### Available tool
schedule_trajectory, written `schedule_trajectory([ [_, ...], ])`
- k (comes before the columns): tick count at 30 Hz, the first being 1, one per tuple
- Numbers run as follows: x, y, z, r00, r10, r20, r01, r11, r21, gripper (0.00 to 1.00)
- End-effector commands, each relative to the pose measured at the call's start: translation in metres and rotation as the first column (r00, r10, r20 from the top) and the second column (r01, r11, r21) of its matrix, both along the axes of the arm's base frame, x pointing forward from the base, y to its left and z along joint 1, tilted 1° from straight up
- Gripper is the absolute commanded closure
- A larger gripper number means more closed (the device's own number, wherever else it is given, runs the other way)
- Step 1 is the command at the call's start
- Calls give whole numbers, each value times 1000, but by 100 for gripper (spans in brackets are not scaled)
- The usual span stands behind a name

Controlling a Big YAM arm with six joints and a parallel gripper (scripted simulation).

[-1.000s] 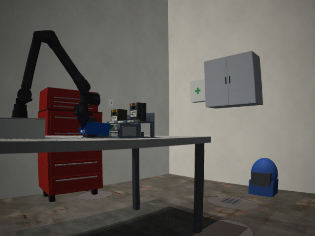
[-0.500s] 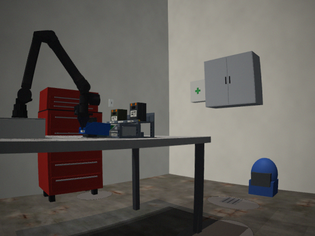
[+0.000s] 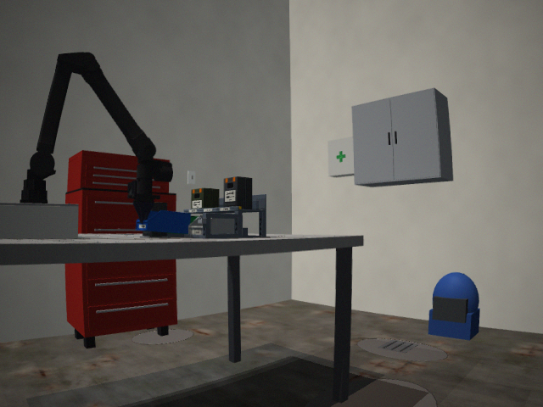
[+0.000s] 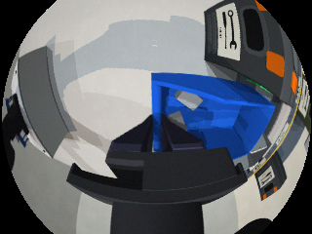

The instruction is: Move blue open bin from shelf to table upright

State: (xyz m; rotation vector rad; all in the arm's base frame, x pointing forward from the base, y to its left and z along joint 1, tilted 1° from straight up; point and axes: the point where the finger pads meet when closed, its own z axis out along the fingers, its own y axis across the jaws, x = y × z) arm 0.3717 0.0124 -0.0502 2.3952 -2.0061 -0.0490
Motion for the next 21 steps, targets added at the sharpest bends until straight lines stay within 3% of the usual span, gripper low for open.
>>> schedule_trajectory([
  [1, 9, -4, 10, 999, -3, 47, 3, 1000, -1, 100],
  [21, 5, -5, 10, 999, -4, 46, 4, 1000, -1, 100],
])
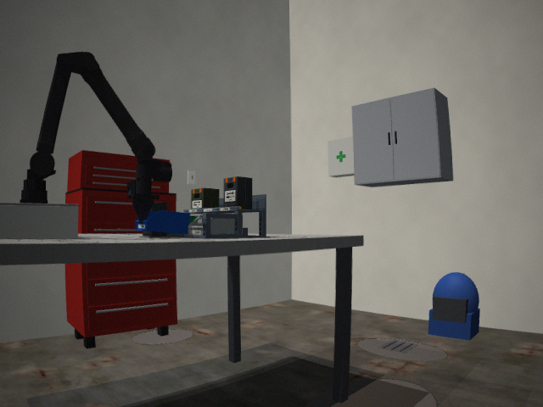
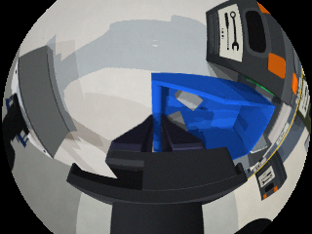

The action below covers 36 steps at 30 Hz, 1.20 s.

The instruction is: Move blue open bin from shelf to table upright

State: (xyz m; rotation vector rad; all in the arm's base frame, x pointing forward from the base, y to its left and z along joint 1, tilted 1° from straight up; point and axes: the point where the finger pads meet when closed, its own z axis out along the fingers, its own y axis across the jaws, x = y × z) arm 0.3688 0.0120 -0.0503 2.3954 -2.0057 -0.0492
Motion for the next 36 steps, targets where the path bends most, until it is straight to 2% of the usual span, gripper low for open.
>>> schedule_trajectory([
  [1, 7, -5, 10, 999, -4, 46, 4, 1000, -1, 100],
  [36, -13, -8, 10, 999, -3, 45, 3, 1000, -1, 100],
])
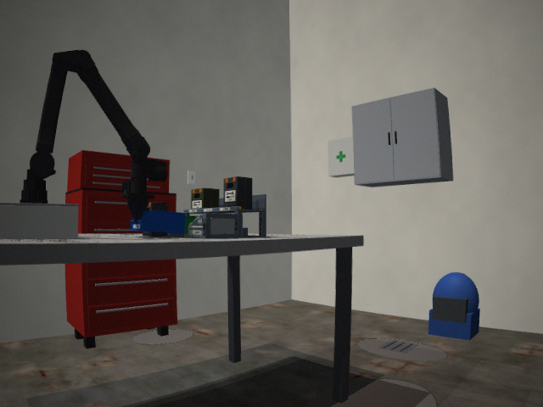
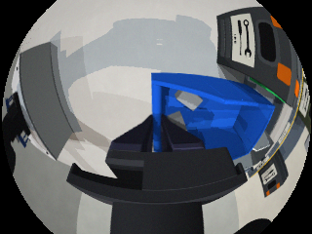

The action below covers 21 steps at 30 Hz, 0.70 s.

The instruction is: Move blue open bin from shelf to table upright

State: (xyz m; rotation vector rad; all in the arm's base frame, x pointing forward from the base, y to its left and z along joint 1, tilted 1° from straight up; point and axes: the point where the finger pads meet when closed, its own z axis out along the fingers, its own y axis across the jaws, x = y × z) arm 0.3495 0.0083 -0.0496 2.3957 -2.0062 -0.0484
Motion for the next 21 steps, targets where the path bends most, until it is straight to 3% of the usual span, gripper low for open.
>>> schedule_trajectory([
  [1, 6, -5, 9, 999, -3, 44, 3, 1000, -1, 100],
  [21, -4, -6, 9, 999, -3, 44, 3, 1000, -1, 100],
])
